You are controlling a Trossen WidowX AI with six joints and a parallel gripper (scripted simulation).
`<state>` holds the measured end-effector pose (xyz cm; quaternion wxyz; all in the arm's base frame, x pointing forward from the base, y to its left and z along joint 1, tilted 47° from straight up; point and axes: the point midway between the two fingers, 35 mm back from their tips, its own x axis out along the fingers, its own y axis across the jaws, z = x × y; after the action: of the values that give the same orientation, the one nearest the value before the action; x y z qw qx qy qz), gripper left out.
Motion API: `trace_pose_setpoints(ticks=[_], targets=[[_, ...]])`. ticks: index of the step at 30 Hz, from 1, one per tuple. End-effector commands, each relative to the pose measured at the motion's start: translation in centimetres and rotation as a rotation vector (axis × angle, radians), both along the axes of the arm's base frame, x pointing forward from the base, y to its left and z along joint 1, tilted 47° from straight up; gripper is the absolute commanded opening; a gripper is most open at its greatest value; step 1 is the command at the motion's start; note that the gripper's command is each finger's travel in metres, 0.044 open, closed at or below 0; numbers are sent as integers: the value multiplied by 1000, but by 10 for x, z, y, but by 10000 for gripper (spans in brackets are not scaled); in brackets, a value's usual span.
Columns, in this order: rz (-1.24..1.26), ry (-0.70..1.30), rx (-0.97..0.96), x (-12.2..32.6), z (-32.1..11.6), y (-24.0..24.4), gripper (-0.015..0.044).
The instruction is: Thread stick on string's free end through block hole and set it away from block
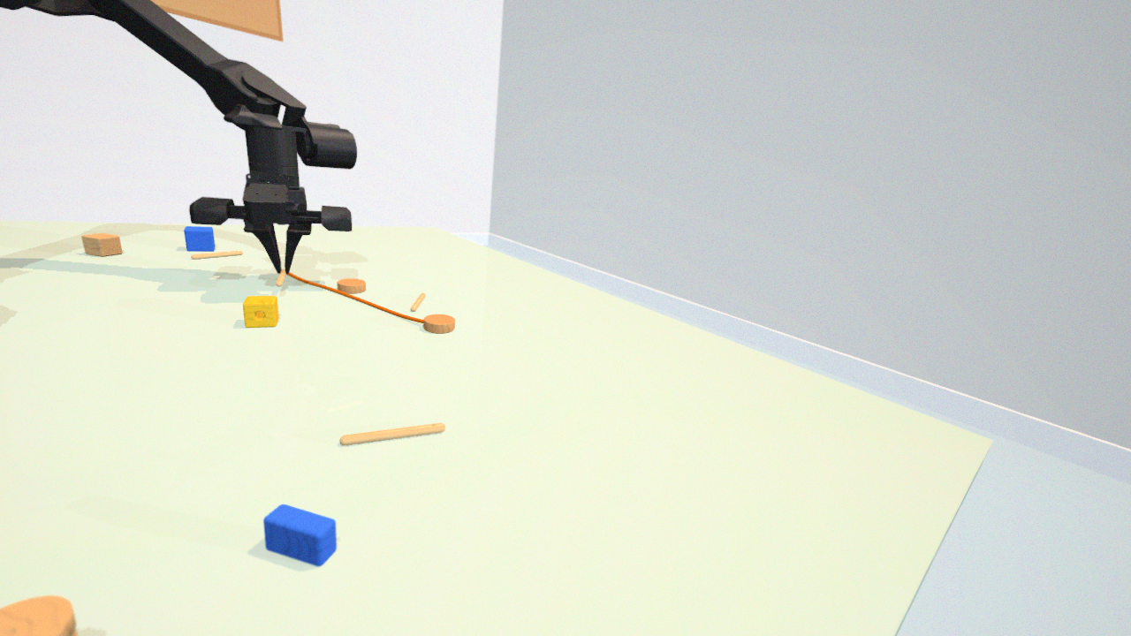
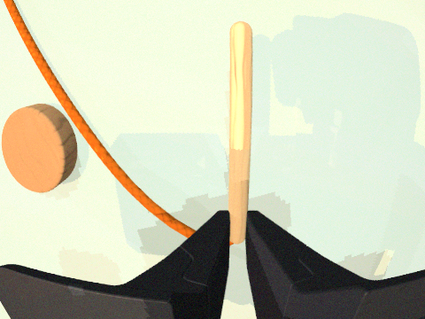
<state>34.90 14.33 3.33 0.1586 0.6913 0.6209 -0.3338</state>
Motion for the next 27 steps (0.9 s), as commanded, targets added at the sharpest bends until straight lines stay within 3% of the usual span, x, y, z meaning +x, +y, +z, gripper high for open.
trace_pose_setpoints(ticks=[1,27], targets=[[-4,5,-1,-5,-3,1,0],[-4,6,-4,-14,-23,-13,0]])
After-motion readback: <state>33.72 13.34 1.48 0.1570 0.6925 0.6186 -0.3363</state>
